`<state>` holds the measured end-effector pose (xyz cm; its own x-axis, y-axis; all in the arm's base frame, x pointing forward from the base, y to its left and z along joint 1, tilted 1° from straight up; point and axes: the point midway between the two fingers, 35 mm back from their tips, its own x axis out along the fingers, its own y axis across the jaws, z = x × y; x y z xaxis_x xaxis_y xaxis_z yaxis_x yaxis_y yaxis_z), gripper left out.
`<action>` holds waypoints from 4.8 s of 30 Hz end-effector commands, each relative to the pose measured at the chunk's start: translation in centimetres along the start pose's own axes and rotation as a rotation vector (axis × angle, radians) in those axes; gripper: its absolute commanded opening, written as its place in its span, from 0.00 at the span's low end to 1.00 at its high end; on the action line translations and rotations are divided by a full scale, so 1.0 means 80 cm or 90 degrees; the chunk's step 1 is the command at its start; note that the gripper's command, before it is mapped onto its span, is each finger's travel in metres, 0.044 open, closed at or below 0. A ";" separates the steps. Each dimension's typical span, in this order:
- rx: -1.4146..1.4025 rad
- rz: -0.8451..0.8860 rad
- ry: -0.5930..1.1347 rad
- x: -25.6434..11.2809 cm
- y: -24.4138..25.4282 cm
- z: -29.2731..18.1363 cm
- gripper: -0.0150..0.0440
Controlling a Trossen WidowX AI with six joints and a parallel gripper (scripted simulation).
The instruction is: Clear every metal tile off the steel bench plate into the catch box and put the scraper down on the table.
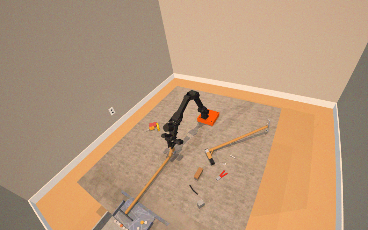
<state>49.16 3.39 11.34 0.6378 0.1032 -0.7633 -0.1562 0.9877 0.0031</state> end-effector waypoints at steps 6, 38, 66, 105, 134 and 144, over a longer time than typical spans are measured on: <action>-0.001 0.000 -0.008 -0.016 -0.002 -0.009 0.25; 0.000 0.000 -0.008 -0.055 -0.005 -0.058 0.25; 0.000 -0.001 -0.008 -0.084 -0.004 -0.106 0.25; 0.003 -0.003 -0.005 -0.102 0.001 -0.148 0.83; 0.010 0.002 -0.035 -0.191 -0.002 -0.134 1.00; 0.025 0.018 -0.167 -0.262 -0.010 -0.079 1.00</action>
<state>31.45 -0.11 20.66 0.7678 0.1383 -0.6256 -0.1472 0.9884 0.0379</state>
